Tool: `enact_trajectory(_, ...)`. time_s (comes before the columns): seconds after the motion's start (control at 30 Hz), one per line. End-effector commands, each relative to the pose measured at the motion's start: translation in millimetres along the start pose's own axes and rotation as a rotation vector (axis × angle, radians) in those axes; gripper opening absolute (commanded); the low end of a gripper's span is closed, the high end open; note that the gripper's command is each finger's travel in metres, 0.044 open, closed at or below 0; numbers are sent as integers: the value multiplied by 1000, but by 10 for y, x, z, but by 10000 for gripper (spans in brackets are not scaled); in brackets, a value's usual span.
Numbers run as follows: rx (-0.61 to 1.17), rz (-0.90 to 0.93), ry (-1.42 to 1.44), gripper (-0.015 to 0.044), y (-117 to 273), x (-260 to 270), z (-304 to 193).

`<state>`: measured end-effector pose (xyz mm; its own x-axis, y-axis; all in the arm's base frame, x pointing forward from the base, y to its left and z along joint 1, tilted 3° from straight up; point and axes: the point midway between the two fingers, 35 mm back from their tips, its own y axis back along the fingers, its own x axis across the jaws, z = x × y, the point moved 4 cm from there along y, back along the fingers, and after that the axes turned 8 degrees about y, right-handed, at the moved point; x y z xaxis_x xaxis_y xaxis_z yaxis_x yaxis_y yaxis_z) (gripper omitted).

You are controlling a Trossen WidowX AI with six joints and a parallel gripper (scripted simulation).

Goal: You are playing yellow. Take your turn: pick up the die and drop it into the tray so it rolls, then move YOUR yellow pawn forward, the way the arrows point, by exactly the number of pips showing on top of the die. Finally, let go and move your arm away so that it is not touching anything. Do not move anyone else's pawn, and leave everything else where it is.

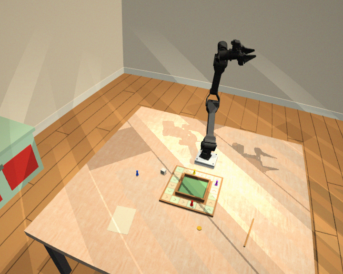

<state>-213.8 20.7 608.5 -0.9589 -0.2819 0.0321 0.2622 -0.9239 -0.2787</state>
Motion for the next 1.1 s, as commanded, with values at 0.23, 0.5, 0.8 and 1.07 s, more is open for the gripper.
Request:
enact_trajectory(0.23, -49, -166, -19, 275, -195, -769, 134)
enact_trajectory(0.5, -110, -400, -51, 275, -208, -1896, 219)
enact_trajectory(0.8, -94, -749, -75, 275, 88, -3165, 55)
enact_trajectory(1.07, -8, -1085, -114, 275, 713, -4176, -300)
